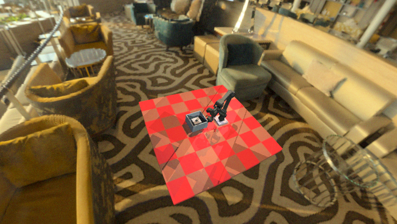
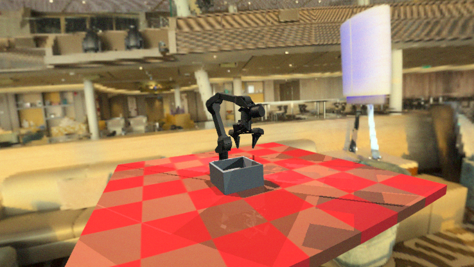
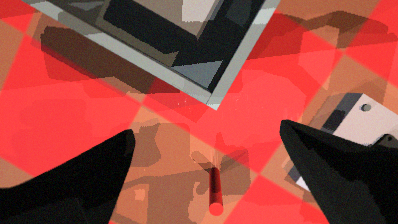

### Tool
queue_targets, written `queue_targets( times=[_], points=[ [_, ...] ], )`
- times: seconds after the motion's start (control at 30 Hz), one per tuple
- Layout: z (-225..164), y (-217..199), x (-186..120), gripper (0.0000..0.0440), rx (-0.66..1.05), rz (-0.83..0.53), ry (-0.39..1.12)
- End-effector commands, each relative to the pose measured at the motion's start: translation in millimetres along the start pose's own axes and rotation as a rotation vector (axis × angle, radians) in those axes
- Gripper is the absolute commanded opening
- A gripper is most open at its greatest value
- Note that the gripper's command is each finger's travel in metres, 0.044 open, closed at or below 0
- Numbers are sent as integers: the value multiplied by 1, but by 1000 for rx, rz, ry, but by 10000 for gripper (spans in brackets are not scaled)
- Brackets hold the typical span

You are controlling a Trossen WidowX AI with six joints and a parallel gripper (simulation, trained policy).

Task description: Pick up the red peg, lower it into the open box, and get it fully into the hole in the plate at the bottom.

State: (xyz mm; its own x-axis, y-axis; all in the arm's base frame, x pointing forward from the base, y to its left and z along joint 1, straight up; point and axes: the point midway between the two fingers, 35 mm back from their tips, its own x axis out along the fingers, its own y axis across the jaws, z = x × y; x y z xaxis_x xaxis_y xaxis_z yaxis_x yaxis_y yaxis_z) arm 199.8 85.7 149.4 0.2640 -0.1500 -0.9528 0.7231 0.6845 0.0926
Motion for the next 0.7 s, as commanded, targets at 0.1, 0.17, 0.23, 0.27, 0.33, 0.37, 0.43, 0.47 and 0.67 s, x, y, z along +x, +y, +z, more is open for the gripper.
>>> queue_targets(
  times=[0.1, 0.17, 0.23, 0.27, 0.33, 0.37, 0.43, 0.47, 0.67],
  points=[
    [-36, -3, 8, 440, -42, -47, 98],
    [-46, -4, 12, 440, -55, -55, 120],
    [-55, -3, 16, 440, -65, -60, 137],
    [-59, -3, 19, 440, -70, -62, 144],
    [-67, -3, 25, 440, -79, -64, 154],
    [-70, -2, 29, 440, -82, -64, 158],
    [-77, -1, 36, 440, -89, -63, 163],
    [-80, -1, 40, 440, -92, -62, 165],
    [-95, 1, 65, 440, -113, -45, 170]
  ],
)
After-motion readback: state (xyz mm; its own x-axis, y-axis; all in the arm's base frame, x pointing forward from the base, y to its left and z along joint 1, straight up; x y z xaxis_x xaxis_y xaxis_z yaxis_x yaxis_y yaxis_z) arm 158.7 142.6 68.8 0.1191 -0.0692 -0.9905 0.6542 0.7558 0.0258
